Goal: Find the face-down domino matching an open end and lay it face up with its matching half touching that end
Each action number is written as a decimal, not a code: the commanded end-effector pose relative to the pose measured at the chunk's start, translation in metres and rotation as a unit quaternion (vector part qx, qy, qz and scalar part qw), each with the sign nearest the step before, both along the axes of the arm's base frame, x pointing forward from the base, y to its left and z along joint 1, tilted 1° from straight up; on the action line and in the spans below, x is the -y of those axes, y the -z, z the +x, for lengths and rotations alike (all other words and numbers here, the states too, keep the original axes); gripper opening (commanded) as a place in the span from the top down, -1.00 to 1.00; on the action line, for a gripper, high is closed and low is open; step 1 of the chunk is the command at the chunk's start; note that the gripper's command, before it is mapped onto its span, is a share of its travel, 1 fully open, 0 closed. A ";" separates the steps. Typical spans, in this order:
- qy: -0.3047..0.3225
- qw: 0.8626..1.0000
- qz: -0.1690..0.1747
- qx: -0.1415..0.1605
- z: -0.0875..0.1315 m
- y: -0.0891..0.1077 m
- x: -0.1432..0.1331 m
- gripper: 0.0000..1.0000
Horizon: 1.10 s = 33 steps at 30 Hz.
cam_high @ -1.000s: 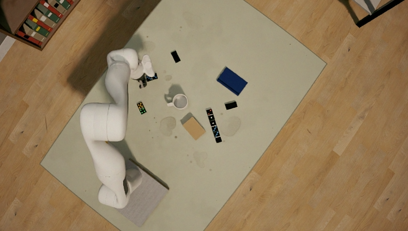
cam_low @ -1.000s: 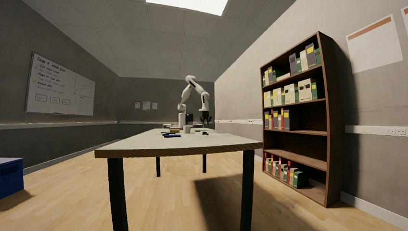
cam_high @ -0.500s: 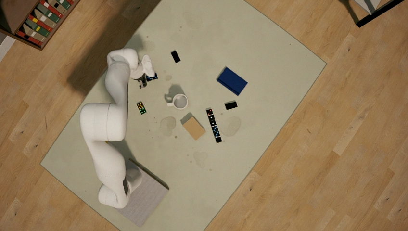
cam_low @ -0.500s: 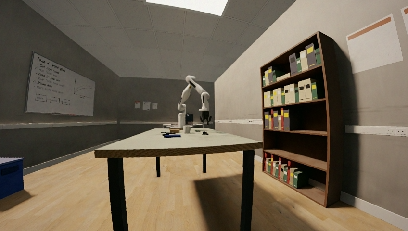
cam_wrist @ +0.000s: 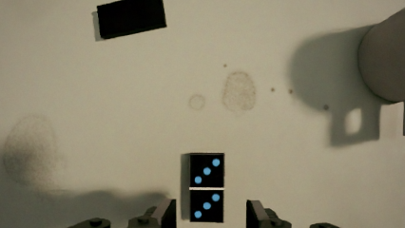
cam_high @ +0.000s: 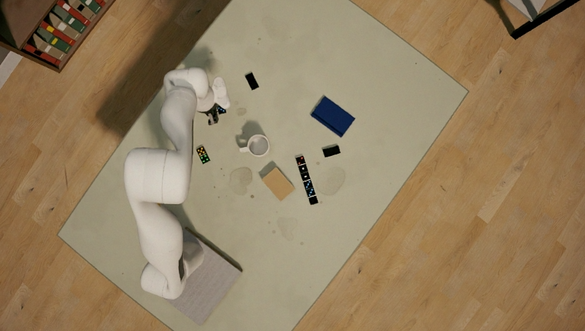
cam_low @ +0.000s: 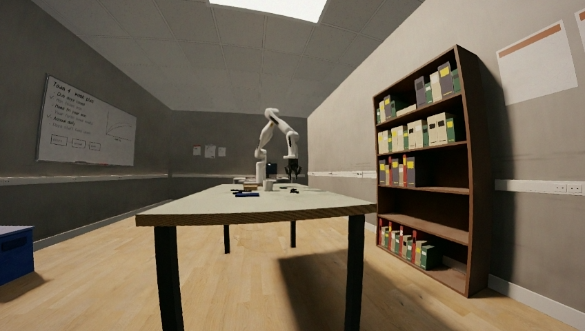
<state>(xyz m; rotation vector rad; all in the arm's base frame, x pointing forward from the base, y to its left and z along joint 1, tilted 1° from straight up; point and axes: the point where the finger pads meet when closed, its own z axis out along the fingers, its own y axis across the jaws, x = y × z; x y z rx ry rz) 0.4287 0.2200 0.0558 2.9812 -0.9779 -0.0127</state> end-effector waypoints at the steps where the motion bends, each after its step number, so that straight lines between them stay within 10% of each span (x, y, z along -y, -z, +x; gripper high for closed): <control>1: -0.001 1.000 0.000 0.002 0.020 -0.002 0.019 0.03; 7: -0.002 1.000 0.000 0.003 0.051 -0.004 0.057 0.03; 17: 0.000 1.000 -0.001 0.003 0.117 -0.010 0.196 0.03; 33: 0.005 1.000 0.000 0.000 0.138 -0.016 0.379 0.03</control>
